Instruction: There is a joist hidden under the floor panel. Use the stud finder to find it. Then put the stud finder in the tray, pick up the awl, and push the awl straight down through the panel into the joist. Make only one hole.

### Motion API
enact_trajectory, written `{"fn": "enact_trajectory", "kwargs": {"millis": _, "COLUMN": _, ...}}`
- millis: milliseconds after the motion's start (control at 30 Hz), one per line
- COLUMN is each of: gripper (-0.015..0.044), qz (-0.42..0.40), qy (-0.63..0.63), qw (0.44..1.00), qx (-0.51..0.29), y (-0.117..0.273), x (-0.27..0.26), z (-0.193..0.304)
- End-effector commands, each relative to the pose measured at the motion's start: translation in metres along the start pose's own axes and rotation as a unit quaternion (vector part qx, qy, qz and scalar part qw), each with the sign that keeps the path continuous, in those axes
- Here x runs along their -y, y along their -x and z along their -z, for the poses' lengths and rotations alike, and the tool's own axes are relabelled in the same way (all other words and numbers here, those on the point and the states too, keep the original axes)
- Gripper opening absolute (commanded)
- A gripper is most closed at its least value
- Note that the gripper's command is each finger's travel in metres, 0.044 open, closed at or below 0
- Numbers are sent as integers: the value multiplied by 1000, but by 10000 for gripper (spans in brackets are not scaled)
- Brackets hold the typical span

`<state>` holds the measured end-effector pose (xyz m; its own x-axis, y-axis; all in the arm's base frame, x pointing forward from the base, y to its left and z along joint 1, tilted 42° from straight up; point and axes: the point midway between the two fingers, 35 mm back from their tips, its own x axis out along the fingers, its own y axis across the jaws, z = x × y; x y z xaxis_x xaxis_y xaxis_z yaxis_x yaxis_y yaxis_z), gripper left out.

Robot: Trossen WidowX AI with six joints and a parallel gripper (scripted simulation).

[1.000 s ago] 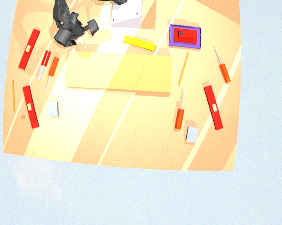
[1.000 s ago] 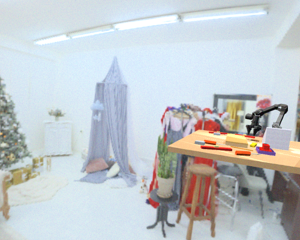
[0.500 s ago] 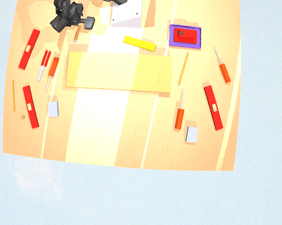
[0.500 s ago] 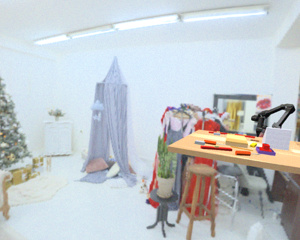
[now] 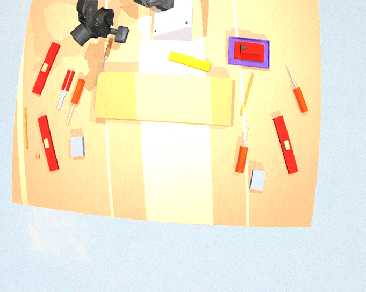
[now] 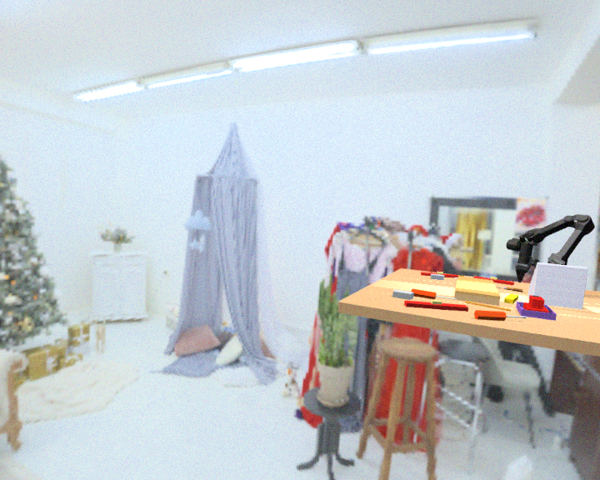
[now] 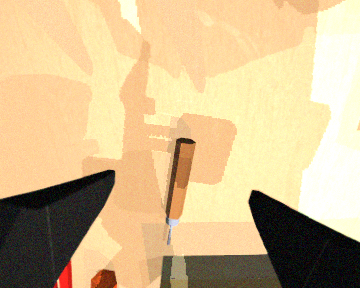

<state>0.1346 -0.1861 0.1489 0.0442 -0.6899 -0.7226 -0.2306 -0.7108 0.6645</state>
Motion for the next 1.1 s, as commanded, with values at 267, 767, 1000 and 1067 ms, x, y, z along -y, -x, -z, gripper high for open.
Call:
{"fn": "enact_trajectory", "kwargs": {"millis": 267, "gripper": 440, "qz": 2, "qy": 2, "qw": 1000, "qx": -1, "y": -16, "x": 0, "z": 2}}
{"fn": "enact_trajectory", "kwargs": {"millis": 767, "gripper": 440, "qz": 1, "qy": 1, "qw": 1000, "qx": -1, "y": -41, "x": -1, "z": -1}}
{"fn": "enact_trajectory", "kwargs": {"millis": 1000, "gripper": 440, "qz": -1, "qy": 2, "qw": 1000, "qx": -2, "y": -49, "x": -1, "z": -2}}
{"fn": "enact_trajectory", "kwargs": {"millis": 1067, "gripper": 414, "qz": -1, "qy": 2, "qw": 1000, "qx": -2, "y": -49, "x": -1, "z": -2}}
